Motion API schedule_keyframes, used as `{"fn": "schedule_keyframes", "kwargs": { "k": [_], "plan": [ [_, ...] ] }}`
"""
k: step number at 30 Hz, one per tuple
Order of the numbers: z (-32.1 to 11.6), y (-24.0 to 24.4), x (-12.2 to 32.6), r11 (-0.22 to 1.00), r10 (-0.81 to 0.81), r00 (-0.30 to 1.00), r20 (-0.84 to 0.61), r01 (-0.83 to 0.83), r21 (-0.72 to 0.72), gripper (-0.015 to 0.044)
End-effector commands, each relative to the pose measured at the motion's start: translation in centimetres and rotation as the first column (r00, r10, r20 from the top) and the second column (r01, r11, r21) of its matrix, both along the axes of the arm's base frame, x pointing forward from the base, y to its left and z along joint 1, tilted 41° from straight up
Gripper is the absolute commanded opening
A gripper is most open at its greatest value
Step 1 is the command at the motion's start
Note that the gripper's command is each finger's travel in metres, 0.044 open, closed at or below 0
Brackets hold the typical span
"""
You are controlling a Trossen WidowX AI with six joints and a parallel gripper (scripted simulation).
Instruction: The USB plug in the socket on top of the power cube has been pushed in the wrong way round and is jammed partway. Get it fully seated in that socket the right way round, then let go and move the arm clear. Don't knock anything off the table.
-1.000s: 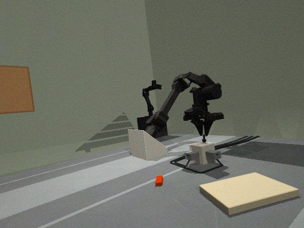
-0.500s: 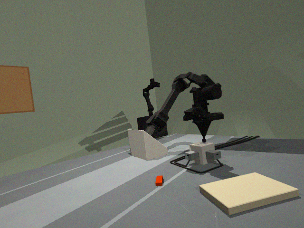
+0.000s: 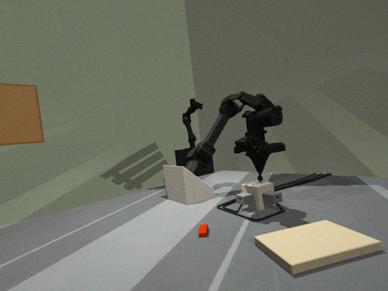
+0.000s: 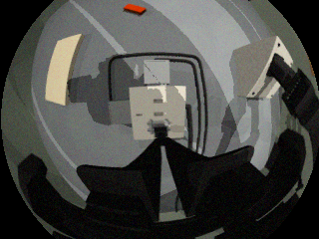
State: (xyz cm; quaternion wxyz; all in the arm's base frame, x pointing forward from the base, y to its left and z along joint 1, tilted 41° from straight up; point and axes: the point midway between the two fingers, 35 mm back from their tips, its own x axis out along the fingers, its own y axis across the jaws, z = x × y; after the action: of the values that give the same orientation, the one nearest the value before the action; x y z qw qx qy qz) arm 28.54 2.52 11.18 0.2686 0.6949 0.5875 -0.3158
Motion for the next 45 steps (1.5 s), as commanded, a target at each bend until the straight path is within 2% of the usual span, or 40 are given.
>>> {"fn": "schedule_keyframes", "kwargs": {
  "k": [1, 37, 45],
  "plan": [
    [0.2, -0.2, 0.0, 1.0, 0.002, 1.0, 0.005, -0.002, -0.002, 0.0],
    [1.9, -1.7, -0.3, 1.0, 0.001, 1.0, 0.004, -0.001, -0.002, 0.0],
    [1.9, -1.5, -0.3, 0.995, 0.101, 0.991, 0.088, -0.1, -0.018, 0.0]
  ]
}}
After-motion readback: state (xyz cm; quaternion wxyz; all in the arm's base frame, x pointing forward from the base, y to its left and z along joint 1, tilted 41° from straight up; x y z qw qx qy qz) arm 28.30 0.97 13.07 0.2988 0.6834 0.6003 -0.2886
